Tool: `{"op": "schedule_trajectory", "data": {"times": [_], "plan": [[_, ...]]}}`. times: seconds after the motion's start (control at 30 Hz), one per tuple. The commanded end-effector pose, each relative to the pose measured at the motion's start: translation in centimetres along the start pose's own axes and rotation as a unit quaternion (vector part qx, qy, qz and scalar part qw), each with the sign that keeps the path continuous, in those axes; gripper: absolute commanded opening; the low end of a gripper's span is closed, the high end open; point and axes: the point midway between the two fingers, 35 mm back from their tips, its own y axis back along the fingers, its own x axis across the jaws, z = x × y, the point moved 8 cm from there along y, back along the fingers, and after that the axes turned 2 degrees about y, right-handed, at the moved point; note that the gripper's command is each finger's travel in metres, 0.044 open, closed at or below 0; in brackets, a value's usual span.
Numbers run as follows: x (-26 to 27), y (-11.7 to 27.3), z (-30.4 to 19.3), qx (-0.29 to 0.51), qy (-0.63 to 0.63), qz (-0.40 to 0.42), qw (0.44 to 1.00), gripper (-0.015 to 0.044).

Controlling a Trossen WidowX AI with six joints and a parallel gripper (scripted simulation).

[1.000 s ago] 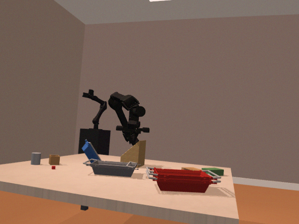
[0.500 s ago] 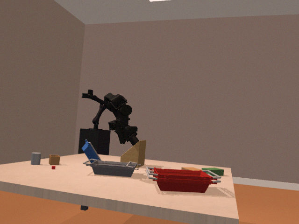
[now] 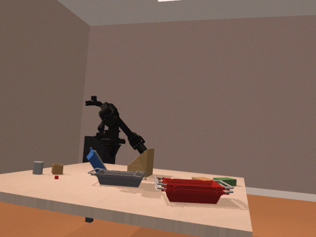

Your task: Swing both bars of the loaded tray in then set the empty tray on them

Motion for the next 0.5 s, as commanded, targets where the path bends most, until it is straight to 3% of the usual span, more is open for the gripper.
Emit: {"op": "schedule_trajectory", "data": {"times": [0.0,0.23,0.47], "plan": [[0.2,-2.3,6.5,-0.013,-0.37,0.007,0.929,0.0083],[-0.1,-3.8,10.7,-0.022,-0.589,0.016,0.808,0.0083],[-0.1,-3.8,10.8,-0.022,-0.597,0.016,0.802,0.0083]]}}
